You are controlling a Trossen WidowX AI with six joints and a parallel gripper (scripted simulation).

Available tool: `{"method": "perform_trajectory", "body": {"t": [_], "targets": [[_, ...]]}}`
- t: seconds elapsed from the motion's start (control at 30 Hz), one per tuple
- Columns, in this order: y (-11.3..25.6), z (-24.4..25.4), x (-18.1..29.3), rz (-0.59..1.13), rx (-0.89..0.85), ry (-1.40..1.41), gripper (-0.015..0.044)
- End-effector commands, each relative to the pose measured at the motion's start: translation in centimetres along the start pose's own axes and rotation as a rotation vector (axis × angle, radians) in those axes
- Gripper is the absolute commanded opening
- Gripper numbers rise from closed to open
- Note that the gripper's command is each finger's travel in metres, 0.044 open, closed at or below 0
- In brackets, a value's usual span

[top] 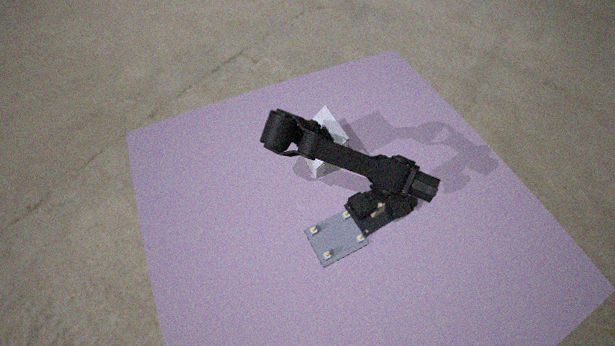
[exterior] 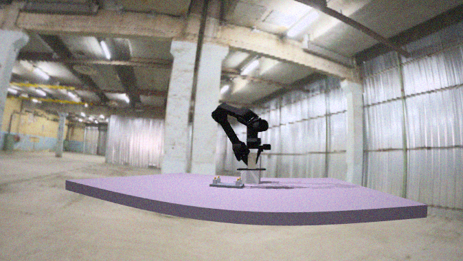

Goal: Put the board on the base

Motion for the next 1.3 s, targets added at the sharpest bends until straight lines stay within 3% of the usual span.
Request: {"method": "perform_trajectory", "body": {"t": [0.0, 1.27], "targets": [[0.2, -1.1, -0.3, -0.008, 0.001, -0.006, 0.0], [0.1, -10.5, -0.9, -0.008, 0.025, -0.048, 0.0]]}}
Point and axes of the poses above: the point midway between the two fingers, 35 mm back from their tips, its own y axis back along the fingers, its own z axis across the jaws, x = y × z, the point moved 1 cm from there along y, back along the fingers, and after that the axes turned 6 degrees about -y, right-handed, at the moved point
